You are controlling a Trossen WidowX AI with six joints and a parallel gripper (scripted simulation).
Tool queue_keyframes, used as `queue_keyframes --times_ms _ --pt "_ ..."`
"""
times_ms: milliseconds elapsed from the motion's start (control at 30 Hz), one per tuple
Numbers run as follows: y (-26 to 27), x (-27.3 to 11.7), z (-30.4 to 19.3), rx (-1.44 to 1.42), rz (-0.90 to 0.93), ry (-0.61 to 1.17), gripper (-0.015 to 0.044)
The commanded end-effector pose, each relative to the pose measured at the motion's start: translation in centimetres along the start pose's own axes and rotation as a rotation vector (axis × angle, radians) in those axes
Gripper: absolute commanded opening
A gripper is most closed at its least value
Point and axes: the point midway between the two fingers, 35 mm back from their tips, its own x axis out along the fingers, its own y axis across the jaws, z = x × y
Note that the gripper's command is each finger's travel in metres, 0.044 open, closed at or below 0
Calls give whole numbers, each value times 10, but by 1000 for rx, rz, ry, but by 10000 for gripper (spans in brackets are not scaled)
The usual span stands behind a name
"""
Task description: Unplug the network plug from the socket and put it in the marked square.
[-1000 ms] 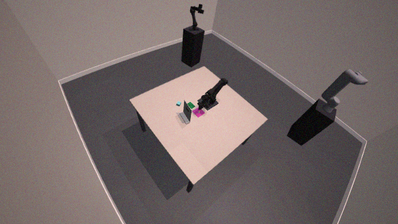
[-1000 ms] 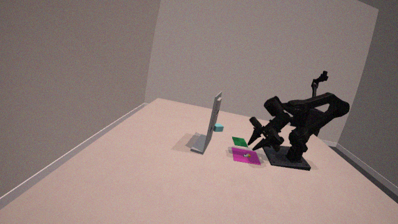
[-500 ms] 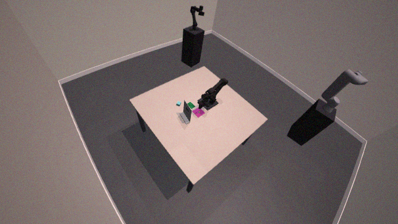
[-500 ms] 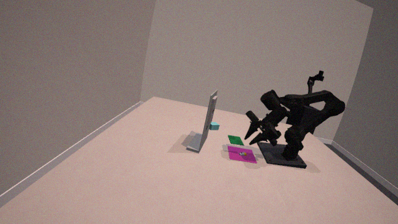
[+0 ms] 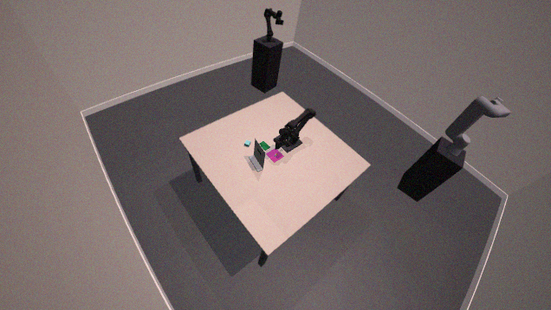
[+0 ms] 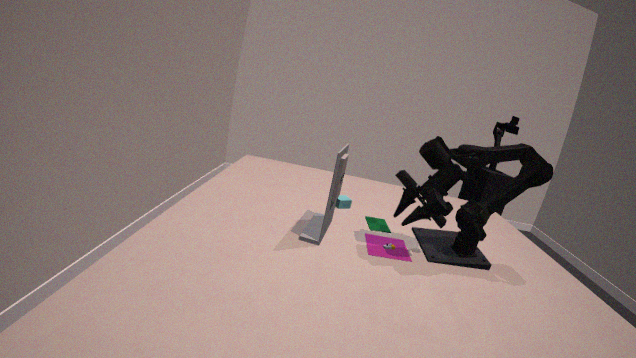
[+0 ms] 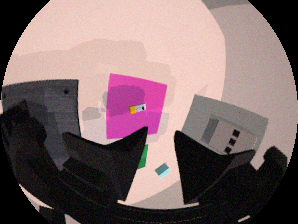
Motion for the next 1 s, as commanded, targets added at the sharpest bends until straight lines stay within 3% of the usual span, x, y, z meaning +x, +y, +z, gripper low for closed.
queue_keyframes --times_ms 0,967 --pt "-3 -5 1 -5 0 -4 156" --pt "-18 -34 0 0 1 0 156"
